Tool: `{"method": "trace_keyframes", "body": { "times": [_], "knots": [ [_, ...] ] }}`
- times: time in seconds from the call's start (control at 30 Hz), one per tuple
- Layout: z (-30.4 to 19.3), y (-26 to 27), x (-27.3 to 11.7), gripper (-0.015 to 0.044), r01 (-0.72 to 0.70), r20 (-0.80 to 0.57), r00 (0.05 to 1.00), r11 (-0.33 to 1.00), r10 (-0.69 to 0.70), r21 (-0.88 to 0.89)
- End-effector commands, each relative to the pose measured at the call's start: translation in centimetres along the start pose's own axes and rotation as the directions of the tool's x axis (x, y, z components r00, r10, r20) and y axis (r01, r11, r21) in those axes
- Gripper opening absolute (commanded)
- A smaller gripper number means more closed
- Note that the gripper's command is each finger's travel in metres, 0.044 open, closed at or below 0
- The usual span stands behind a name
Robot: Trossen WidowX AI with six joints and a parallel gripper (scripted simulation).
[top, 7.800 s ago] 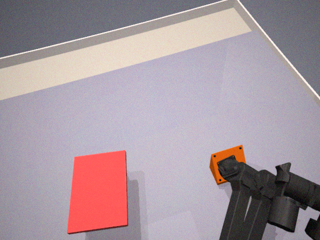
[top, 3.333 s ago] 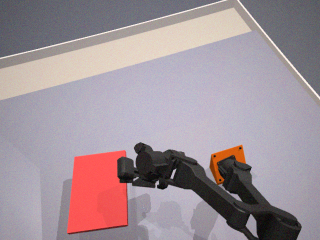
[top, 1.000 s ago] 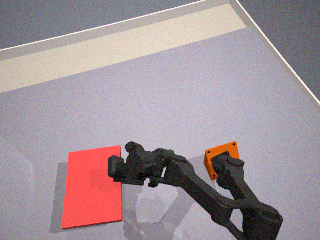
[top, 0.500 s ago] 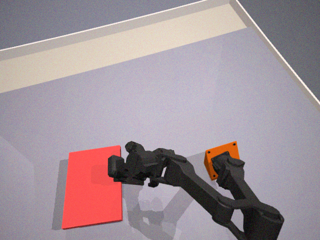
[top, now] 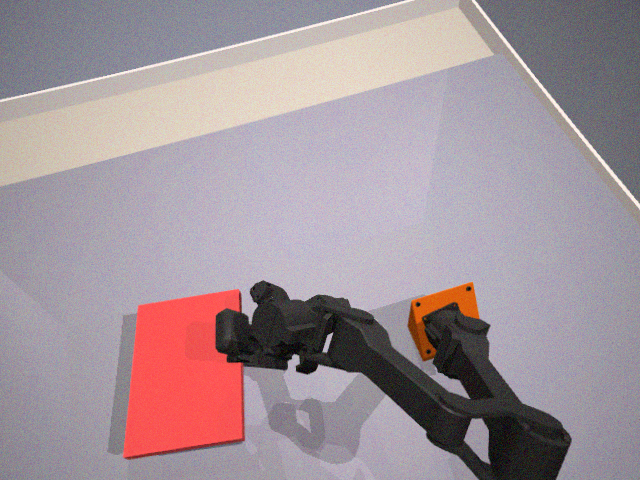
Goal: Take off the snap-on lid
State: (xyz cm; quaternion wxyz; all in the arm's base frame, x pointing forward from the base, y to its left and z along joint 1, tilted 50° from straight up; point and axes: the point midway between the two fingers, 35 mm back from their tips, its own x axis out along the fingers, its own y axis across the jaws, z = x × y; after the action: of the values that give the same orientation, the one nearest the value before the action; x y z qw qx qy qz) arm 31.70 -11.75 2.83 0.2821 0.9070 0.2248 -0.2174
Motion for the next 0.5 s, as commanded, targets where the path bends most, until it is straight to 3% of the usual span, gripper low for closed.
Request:
{"method": "trace_keyframes", "body": {
  "times": [0.0, 0.47],
  "knots": [
    [0.04, 0.26, -0.24, 0.0000, -0.006, 0.000, 1.000, 1.000, 0.006, -0.002],
    [0.06, 0.36, -0.30, 0.0000, -0.006, 0.001, 1.000, 1.000, 0.006, 0.000]
  ]
}}
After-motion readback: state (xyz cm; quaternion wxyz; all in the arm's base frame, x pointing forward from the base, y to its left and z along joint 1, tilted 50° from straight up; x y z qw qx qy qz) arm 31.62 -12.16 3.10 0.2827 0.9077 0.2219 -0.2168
